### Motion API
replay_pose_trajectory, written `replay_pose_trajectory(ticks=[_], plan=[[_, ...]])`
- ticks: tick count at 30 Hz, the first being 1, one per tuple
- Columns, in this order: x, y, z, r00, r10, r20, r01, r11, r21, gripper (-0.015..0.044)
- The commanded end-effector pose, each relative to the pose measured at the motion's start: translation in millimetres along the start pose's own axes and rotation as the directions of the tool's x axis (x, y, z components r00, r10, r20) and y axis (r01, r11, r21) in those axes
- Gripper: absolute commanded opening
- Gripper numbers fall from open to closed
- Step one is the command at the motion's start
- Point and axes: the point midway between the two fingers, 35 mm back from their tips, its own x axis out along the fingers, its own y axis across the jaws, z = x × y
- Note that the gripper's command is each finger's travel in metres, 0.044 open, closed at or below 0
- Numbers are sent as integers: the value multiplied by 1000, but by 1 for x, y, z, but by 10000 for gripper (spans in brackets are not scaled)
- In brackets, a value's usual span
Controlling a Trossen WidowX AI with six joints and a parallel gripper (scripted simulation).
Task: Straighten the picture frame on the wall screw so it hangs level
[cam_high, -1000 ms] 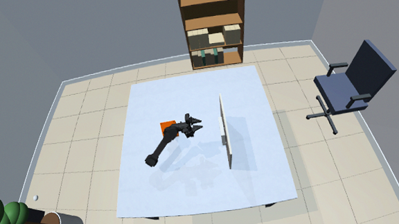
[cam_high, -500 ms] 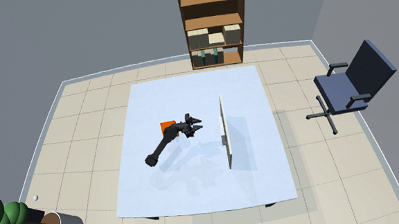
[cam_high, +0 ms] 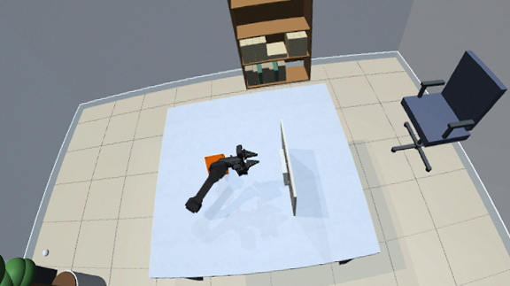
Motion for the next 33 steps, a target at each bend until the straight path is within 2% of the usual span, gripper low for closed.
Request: replay_pose_trajectory(ticks=[1,16,26,33], plan=[[0,-1,0,1000,-4,1,4,1000,0,260],[0,-1,0,1000,0,0,0,1000,0,260],[9,-57,0,1000,-1,4,1,1000,0,260],[9,-61,0,1000,-2,4,2,1000,0,260]])
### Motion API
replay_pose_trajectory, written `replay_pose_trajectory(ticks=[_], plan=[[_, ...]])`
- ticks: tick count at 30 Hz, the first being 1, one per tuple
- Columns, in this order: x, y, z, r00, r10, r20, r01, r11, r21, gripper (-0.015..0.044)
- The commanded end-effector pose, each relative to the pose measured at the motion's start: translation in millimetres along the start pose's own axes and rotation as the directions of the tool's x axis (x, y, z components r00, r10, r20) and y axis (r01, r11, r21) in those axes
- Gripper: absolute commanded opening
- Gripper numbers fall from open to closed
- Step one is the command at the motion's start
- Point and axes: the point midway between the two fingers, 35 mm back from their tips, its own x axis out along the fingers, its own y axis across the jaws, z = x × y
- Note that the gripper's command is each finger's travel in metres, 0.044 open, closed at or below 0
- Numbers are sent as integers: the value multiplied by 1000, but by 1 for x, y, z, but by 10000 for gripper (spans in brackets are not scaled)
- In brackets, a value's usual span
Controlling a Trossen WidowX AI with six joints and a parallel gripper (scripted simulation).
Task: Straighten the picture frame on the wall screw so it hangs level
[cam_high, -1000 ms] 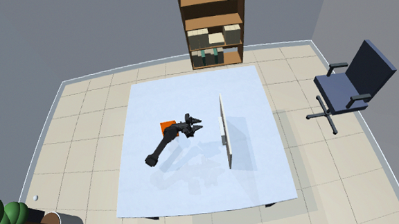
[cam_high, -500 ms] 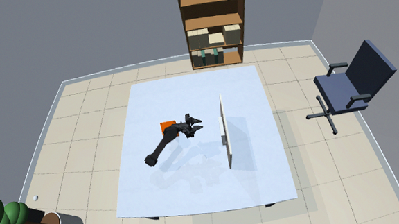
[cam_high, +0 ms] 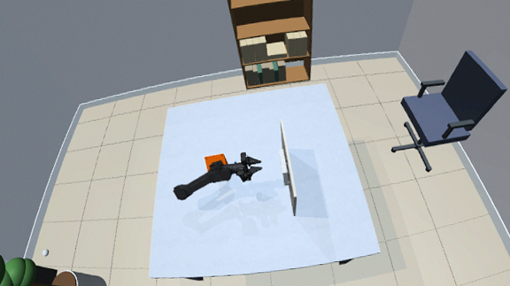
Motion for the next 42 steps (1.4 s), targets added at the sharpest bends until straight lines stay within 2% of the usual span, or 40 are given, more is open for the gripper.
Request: replay_pose_trajectory(ticks=[1,14,30,42], plan=[[0,-2,-1,1000,4,-3,-4,1000,3,260],[2,-1,0,1000,4,-3,-4,1000,3,260],[77,0,0,1000,6,1,-6,1000,3,260],[80,-1,-1,1000,7,1,-7,1000,3,260]])
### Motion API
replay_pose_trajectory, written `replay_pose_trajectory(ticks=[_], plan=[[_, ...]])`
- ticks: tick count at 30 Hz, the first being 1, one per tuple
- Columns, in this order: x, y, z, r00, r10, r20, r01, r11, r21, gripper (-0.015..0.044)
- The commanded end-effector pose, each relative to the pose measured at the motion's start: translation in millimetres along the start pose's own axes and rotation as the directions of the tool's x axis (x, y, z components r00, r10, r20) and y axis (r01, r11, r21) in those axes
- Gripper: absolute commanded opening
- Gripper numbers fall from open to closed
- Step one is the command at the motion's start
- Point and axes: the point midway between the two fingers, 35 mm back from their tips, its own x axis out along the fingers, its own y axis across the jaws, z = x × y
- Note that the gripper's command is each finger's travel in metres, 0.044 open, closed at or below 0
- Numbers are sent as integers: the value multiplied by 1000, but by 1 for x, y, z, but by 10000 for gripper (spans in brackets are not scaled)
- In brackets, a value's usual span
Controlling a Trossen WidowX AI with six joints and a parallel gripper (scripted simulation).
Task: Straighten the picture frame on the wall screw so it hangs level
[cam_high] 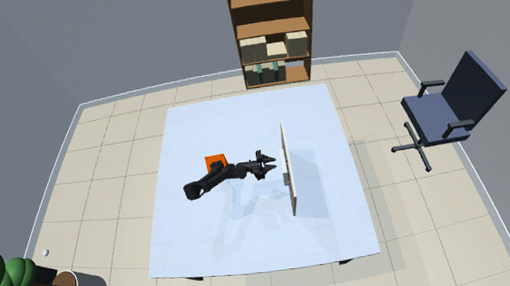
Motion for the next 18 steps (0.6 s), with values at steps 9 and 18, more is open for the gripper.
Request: replay_pose_trajectory(ticks=[9,18], plan=[[8,2,1,1000,6,1,-6,1000,4,260],[22,2,2,1000,7,1,-7,1000,4,260]])
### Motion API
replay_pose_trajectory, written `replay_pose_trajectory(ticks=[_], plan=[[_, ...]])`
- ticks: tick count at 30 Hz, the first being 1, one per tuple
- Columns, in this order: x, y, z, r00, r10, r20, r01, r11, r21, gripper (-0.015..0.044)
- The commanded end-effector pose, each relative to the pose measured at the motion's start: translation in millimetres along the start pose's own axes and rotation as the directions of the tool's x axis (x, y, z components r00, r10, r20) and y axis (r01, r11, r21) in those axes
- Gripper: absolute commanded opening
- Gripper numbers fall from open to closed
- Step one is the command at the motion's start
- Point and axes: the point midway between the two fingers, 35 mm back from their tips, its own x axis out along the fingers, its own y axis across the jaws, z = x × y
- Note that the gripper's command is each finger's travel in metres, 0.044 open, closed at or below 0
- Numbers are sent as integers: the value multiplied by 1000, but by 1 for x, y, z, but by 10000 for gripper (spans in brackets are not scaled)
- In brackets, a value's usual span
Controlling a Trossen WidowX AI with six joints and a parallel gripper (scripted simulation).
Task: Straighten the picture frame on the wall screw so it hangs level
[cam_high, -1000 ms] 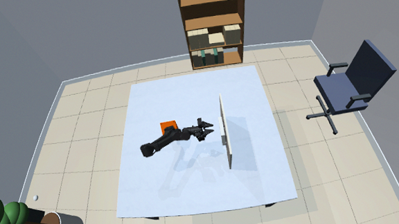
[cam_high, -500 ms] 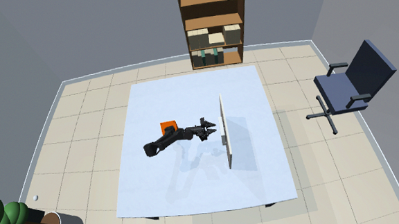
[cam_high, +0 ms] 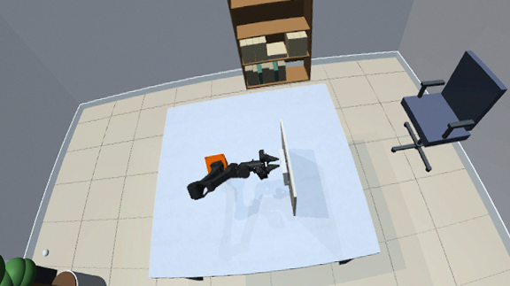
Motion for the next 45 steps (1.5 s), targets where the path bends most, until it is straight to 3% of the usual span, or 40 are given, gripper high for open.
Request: replay_pose_trajectory(ticks=[1,13,45], plan=[[7,2,2,1000,7,3,-7,1000,4,260],[24,1,1,1000,8,4,-8,1000,4,260],[24,1,1,1000,8,4,-8,1000,4,260]])
